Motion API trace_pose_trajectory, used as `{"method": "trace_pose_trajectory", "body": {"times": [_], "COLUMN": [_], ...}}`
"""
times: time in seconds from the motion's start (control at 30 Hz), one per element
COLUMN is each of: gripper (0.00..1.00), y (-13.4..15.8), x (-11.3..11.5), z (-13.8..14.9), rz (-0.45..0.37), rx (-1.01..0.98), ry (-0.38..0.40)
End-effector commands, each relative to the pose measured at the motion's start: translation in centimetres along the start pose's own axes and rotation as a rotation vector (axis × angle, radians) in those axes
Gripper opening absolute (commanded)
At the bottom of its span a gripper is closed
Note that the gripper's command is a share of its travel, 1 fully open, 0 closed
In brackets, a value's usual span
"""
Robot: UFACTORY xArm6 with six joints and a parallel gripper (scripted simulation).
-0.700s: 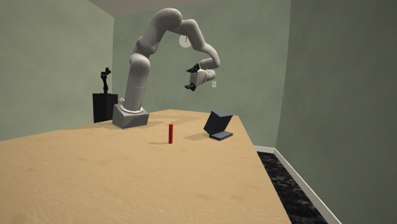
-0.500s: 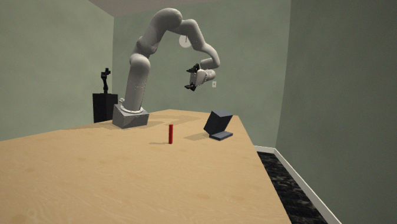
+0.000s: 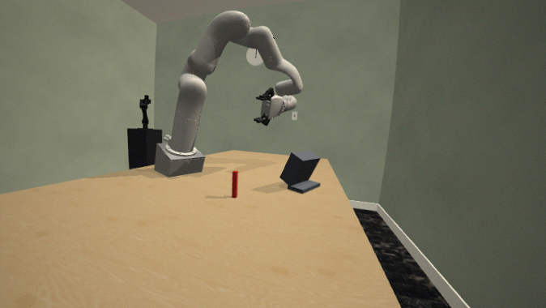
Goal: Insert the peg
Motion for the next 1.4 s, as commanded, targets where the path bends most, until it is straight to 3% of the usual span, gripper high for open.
{"method": "trace_pose_trajectory", "body": {"times": [0.0, 0.33, 0.4, 0.83, 0.9, 0.97, 1.37], "gripper": [1.0, 1.0, 1.0, 1.0, 1.0, 1.0, 1.0], "y": [-0.6, -2.0, -2.0, -3.3, -3.6, -3.6, -5.5], "x": [-1.4, -5.5, -5.5, -9.6, -10.1, -10.1, -13.2], "z": [-0.8, -3.7, -3.7, -6.7, -7.1, -7.1, -8.6], "rz": [-0.051, -0.243, -0.243, -0.542, -0.592, -0.592, -0.906], "rx": [-0.062, -0.3, -0.3, -0.68, -0.744, -0.744, -1.161], "ry": [-0.065, -0.259, -0.259, -0.458, -0.482, -0.482, -0.593]}}
Point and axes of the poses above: the point where the finger pads meet when closed, its own x axis back along the fingers, its own z axis across the jaws, y = z × x, the point moved 2 cm from there along x, back along the fingers, and after that the axes turned 1 degree about -x, right-handed, at the moved point
